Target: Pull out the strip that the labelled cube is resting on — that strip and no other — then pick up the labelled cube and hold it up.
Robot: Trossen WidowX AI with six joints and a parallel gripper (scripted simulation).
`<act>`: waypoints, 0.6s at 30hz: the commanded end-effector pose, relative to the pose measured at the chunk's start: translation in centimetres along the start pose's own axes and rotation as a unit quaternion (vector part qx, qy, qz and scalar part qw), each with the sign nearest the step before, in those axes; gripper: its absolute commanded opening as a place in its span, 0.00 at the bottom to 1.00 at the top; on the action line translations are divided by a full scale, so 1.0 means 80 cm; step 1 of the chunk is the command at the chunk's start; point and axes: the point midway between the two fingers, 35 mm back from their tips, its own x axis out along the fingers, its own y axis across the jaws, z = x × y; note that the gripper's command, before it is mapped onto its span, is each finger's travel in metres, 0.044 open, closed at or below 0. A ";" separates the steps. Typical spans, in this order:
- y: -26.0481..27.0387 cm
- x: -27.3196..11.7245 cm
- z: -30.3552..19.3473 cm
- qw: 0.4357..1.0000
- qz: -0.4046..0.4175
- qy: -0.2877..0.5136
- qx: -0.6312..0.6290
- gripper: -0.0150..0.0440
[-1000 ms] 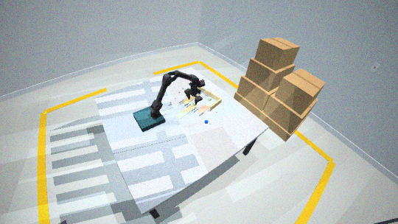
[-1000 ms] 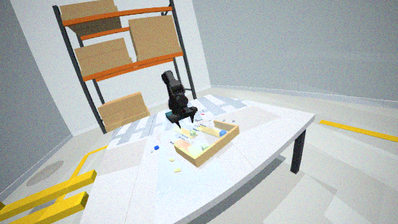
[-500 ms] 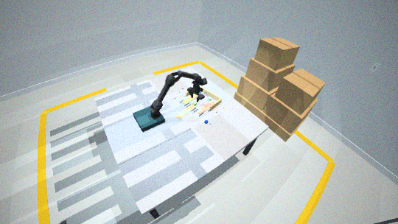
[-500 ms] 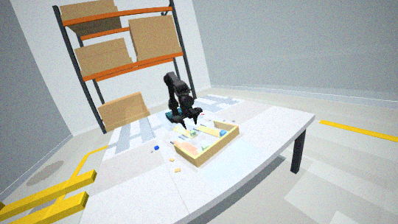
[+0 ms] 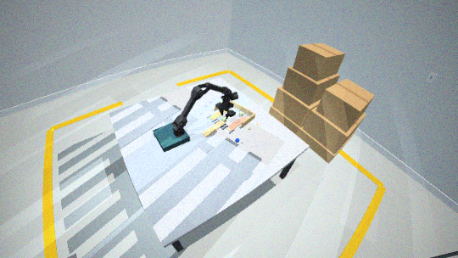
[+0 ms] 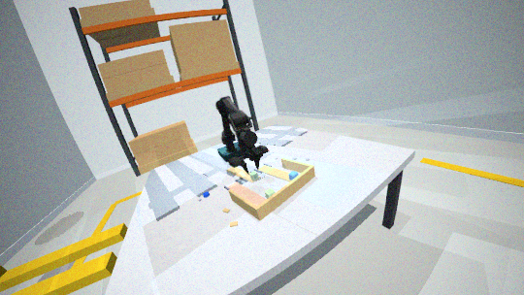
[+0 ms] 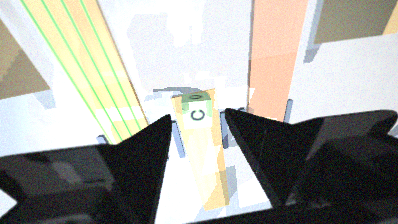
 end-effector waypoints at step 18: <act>0.000 0.042 -0.005 1.000 0.001 0.007 0.003 0.68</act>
